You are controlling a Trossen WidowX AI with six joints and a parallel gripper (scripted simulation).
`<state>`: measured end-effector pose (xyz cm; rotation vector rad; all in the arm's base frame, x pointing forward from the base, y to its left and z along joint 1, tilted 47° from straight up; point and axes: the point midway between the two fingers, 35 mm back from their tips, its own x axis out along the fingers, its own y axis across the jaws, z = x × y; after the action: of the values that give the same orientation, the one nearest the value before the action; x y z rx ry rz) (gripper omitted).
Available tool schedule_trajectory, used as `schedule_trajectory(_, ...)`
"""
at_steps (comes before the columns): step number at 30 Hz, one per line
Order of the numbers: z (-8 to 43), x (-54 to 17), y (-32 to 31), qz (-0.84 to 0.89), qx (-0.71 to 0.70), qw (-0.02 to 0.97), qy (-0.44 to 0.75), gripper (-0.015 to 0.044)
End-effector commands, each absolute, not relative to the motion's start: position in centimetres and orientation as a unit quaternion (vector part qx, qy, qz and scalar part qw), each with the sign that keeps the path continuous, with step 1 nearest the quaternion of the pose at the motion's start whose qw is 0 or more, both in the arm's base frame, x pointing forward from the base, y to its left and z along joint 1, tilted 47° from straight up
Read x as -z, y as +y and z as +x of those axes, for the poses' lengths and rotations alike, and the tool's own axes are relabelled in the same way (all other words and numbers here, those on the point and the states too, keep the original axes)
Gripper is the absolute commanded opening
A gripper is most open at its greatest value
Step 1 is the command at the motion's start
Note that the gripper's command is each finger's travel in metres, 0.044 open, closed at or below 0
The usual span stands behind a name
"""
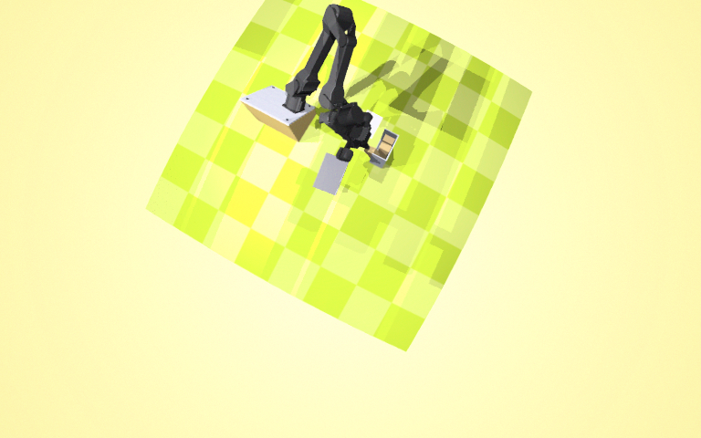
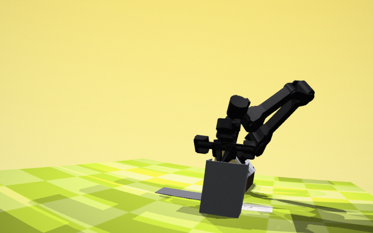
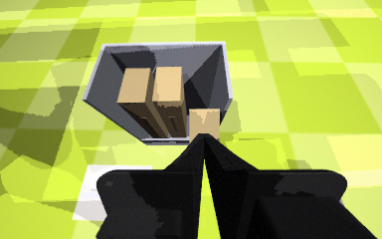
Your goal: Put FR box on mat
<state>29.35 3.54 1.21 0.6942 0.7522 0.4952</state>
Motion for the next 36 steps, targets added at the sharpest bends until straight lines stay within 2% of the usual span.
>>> schedule_trajectory(1, 29.0, -1.0, 3.9, 0.329, -0.24, 0.839, 0.361, 0.0)
schedule_trajectory(25, 29.1, -1.9, 3.0, 0.329, -0.24, 0.839, 0.361, 0.0)
schedule_trajectory(29, 27.2, -1.7, 2.6, 0.329, -0.239, 0.839, 0.361, 0.0)
schedule_trajectory(36, 27.2, -1.7, 2.6, 0.329, -0.239, 0.839, 0.361, 0.0)
